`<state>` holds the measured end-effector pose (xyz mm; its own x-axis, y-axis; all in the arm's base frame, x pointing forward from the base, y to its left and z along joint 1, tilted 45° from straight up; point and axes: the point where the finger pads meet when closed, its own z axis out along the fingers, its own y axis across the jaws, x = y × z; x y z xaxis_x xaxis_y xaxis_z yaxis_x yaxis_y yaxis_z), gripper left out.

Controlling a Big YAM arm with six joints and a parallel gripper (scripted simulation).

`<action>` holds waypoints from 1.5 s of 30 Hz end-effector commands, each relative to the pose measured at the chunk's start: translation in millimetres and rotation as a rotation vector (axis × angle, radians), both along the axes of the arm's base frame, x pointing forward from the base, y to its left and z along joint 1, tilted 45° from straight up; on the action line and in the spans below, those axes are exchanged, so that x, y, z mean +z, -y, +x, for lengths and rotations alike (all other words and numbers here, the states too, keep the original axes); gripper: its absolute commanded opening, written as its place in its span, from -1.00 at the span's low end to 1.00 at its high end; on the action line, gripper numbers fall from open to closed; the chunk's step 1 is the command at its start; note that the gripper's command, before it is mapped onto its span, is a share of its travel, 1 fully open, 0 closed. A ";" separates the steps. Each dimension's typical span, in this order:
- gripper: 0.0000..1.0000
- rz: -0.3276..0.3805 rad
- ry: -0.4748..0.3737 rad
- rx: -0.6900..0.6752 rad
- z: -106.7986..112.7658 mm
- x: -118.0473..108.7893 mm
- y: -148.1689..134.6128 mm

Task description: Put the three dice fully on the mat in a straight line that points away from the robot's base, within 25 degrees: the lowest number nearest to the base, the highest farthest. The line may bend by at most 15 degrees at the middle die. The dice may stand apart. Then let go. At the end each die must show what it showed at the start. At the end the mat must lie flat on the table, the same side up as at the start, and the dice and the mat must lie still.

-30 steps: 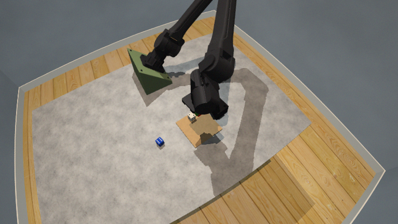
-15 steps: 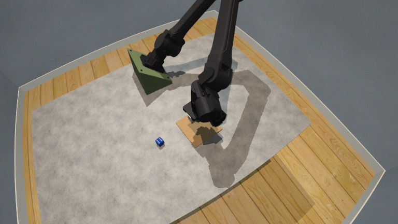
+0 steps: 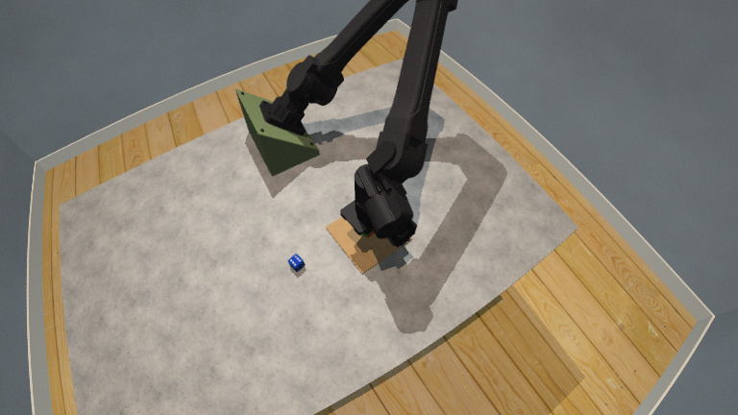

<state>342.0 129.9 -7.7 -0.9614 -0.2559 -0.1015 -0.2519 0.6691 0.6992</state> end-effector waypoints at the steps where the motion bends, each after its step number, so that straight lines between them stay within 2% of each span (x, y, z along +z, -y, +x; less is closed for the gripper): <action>1: -0.60 0.002 0.017 -0.013 9.3 4.3 -4.1; 45: -0.60 0.002 0.021 -0.030 18.2 4.6 1.6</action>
<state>342.2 131.0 -8.0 -0.9641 -0.2479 -0.0951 -0.2418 0.6719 0.7000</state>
